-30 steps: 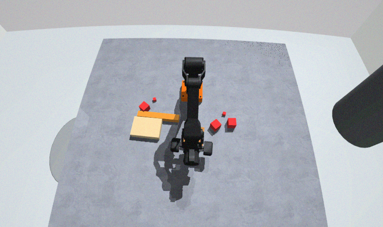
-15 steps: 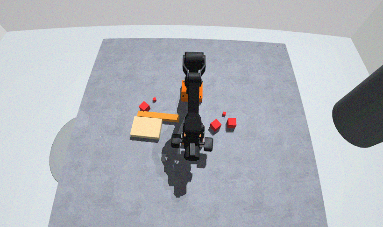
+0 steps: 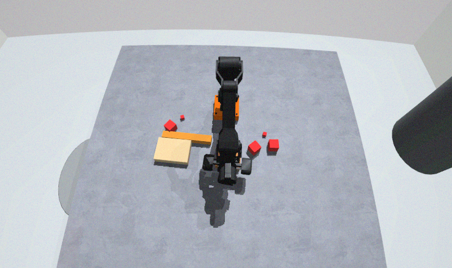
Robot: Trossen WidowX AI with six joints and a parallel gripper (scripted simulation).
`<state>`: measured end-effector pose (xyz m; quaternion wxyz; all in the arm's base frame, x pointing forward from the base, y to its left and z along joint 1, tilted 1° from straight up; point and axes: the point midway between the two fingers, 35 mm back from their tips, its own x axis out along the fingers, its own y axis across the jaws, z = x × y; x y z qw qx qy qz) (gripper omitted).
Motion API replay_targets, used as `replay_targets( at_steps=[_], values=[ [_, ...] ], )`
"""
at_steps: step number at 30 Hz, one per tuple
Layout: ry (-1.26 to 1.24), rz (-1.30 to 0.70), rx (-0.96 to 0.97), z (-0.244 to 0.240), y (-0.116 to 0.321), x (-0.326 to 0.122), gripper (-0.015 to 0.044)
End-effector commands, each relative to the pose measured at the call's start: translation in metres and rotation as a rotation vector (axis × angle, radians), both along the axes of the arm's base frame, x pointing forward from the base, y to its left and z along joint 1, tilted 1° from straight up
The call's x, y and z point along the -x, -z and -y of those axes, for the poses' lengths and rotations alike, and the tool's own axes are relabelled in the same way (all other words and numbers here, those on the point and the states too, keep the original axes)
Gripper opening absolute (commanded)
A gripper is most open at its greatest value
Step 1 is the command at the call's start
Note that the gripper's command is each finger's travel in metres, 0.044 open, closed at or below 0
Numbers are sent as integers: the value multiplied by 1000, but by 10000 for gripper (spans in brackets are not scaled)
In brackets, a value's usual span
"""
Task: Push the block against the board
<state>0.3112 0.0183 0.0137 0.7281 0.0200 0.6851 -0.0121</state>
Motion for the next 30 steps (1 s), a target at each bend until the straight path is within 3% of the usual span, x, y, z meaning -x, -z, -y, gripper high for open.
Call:
replay_targets(
  at_steps=[1, 30],
  values=[
    [5, -26, 2, 0, 5, 6, 0],
    [5, -23, 2, 2, 2, -41, 0]
  ],
)
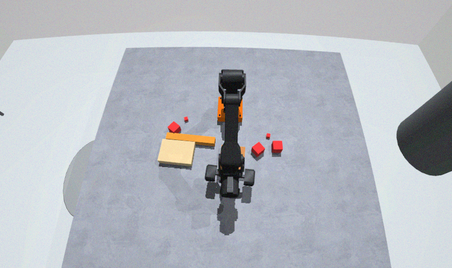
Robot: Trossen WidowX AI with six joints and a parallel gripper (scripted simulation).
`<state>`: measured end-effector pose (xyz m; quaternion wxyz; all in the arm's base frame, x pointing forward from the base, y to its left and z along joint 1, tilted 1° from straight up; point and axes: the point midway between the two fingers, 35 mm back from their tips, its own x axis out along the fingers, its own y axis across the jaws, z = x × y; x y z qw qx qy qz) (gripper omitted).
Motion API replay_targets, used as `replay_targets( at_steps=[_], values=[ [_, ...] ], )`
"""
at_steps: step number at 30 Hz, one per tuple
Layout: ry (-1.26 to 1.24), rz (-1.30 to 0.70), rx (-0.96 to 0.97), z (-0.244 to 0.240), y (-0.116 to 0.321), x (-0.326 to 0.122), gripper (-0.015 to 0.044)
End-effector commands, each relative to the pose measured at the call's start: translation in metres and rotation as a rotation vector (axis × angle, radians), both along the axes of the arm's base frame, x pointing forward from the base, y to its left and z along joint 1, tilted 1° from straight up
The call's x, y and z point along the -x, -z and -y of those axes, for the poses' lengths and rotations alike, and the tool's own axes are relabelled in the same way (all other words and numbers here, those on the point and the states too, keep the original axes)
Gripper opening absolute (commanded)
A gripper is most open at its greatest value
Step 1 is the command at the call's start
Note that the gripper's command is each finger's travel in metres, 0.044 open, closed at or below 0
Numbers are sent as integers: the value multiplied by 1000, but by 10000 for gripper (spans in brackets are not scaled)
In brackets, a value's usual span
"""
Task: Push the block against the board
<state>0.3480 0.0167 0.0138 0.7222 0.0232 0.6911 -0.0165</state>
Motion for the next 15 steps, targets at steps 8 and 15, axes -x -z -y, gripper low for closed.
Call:
replay_targets(
  at_steps=[8, 15],
  values=[
    [-4, -4, 1, 1, -41, -6, 0],
    [-5, 6, 0, 0, -52, -7, 0]
  ],
)
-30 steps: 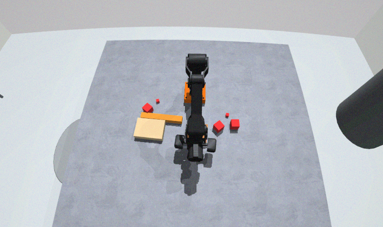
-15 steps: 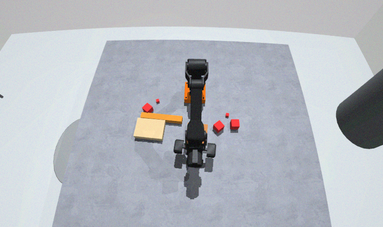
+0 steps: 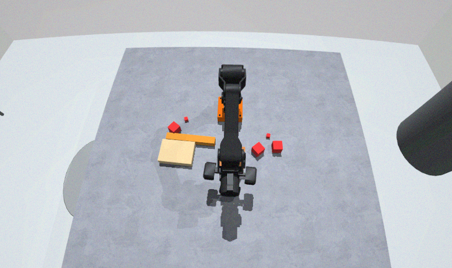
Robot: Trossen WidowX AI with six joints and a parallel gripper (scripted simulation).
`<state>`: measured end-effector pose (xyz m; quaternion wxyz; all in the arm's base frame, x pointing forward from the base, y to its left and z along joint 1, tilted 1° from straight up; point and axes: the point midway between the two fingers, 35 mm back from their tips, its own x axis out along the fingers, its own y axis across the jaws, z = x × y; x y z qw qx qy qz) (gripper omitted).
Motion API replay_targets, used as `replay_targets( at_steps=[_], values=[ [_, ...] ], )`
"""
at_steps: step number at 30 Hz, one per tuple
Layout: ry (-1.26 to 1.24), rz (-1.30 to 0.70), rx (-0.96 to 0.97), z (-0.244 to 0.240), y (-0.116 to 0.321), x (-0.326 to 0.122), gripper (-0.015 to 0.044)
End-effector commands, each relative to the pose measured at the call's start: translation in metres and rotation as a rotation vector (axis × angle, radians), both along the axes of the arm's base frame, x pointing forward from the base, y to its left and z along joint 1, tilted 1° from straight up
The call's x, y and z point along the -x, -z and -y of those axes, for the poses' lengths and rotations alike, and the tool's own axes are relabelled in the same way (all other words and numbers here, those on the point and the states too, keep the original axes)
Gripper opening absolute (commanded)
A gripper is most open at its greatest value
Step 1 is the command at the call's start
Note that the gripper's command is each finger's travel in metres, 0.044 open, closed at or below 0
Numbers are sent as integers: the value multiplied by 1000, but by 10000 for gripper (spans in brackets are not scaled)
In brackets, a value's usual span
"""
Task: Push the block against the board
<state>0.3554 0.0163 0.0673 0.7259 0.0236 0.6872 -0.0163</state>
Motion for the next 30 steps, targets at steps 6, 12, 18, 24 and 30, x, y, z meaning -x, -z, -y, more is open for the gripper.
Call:
replay_targets(
  at_steps=[6, 12, 18, 24, 30],
  values=[
    [-189, -5, 9, -13, 1, 11, 0],
    [-396, -5, 17, -27, 0, 24, 0],
    [-603, -5, 26, -40, 0, 37, 0],
    [-810, -5, 34, -51, 0, 51, 0],
    [-1017, -4, 42, -62, 1, 65, 0]
  ],
)
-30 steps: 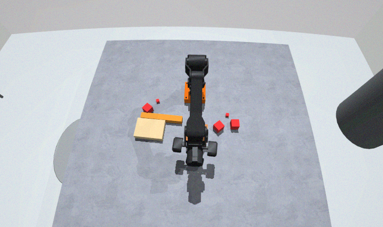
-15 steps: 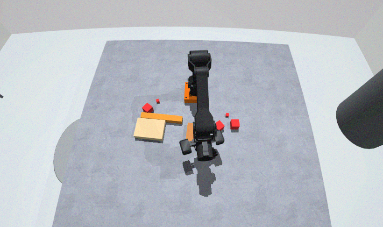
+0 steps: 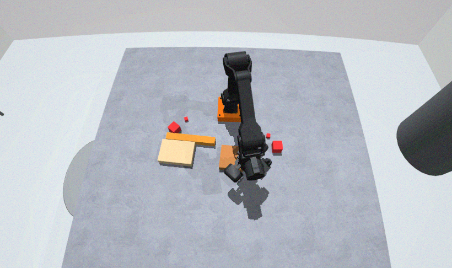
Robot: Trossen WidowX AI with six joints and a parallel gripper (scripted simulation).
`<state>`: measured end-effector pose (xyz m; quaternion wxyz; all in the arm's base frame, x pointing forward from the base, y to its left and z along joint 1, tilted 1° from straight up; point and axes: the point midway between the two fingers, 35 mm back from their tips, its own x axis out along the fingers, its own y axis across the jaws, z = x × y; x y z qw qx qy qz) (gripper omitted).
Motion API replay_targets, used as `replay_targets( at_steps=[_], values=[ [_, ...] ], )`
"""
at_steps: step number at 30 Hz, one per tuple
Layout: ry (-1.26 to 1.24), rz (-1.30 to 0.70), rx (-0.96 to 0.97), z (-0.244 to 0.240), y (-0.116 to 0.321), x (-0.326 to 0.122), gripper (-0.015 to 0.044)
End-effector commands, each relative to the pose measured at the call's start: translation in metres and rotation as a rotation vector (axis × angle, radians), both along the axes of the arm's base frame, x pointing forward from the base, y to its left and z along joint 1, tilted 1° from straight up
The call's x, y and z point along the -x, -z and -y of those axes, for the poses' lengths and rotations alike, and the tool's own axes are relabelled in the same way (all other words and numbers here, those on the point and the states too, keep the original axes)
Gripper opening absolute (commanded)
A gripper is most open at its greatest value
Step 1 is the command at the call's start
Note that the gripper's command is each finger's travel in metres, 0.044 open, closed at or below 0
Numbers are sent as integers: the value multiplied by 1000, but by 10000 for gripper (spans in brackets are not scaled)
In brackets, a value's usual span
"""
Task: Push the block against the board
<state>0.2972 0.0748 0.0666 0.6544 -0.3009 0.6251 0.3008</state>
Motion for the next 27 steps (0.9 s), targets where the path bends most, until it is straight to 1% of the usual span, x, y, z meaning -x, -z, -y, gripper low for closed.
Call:
replay_targets(
  at_steps=[1, 16, 20, 22, 25, 27],
  values=[
    [-117, 1, 8, -5, 0, 10, 0],
    [-629, 3, 24, -25, 4, 47, 0],
    [-652, 3, 24, -26, 4, 48, 0],
    [-652, 3, 24, -26, 17, 47, 0],
    [-652, 3, 25, -27, 56, 47, 0],
    [-652, 3, 25, -27, 59, 47, 0]
  ],
)
